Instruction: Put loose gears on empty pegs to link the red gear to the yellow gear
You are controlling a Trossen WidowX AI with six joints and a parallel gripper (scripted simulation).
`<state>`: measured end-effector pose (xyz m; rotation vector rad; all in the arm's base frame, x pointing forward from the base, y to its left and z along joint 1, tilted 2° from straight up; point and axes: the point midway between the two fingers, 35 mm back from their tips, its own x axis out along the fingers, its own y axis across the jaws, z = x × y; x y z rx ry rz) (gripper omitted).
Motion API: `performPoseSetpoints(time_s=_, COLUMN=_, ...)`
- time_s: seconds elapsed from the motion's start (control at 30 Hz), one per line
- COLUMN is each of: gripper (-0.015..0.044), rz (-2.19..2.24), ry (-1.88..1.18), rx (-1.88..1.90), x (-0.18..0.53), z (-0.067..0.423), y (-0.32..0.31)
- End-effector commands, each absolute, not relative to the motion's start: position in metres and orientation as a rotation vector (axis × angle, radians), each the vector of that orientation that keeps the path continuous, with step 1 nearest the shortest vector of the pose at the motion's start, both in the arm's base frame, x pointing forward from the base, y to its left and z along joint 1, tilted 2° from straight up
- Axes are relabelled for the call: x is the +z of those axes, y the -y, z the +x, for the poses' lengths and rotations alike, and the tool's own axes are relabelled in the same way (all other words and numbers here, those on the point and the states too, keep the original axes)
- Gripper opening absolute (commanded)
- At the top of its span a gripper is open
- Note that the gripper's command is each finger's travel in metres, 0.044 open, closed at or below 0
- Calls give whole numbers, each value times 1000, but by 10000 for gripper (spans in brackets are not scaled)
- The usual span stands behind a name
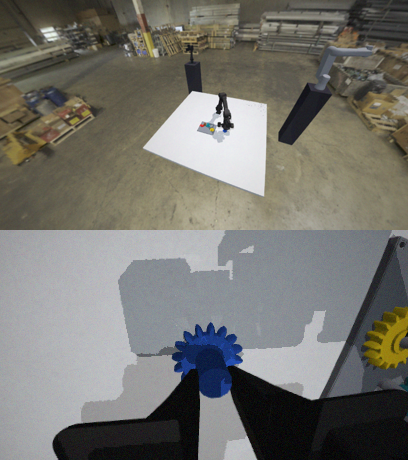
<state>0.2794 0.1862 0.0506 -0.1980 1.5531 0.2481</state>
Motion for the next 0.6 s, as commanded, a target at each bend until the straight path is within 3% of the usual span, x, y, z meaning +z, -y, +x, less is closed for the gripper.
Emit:
performPoseSetpoints(time_s=0.0, gripper=0, rz=-198, ry=-1551, rx=251, x=51, z=280, y=-187)
performPoseSetpoints(time_s=0.57, gripper=0, rz=-203, ry=-1553, rx=248, x=79, z=286, y=-189)
